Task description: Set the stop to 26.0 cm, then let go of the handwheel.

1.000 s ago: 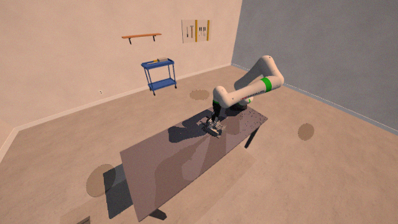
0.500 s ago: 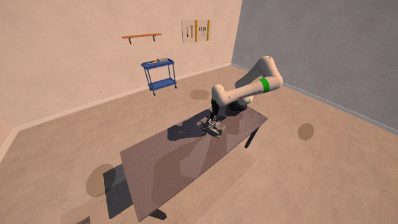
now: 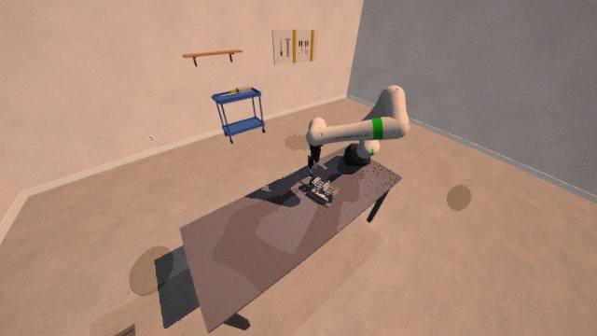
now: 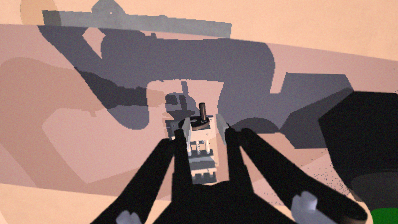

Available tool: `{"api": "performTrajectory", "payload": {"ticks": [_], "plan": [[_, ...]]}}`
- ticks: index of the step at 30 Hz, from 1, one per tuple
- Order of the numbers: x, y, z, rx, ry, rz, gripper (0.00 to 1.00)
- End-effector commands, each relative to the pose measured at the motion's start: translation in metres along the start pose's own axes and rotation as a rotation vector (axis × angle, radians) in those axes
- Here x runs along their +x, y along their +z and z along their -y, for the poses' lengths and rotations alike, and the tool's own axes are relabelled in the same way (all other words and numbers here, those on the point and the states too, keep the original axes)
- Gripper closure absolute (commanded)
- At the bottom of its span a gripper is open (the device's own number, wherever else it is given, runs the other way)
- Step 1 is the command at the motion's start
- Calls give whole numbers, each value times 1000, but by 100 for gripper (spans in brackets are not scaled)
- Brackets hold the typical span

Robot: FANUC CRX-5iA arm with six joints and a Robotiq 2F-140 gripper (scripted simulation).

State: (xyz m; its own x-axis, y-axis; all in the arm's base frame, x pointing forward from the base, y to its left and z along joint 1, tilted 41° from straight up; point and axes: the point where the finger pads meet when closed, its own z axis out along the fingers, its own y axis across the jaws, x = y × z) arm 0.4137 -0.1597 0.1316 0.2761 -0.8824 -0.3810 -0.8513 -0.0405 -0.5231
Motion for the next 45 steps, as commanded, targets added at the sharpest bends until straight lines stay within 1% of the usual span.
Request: {"api": "performTrajectory", "payload": {"ticks": [1, 9, 14, 33, 38, 45], "plan": [[8, 1, -2, 2, -2, 6, 67], [8, 2, -2, 2, -2, 6, 67], [8, 13, -2, 2, -2, 6, 67], [8, 18, -2, 2, -2, 6, 67], [8, 28, -2, 2, -2, 6, 67], [7, 52, -2, 2, -2, 6, 67]]}}
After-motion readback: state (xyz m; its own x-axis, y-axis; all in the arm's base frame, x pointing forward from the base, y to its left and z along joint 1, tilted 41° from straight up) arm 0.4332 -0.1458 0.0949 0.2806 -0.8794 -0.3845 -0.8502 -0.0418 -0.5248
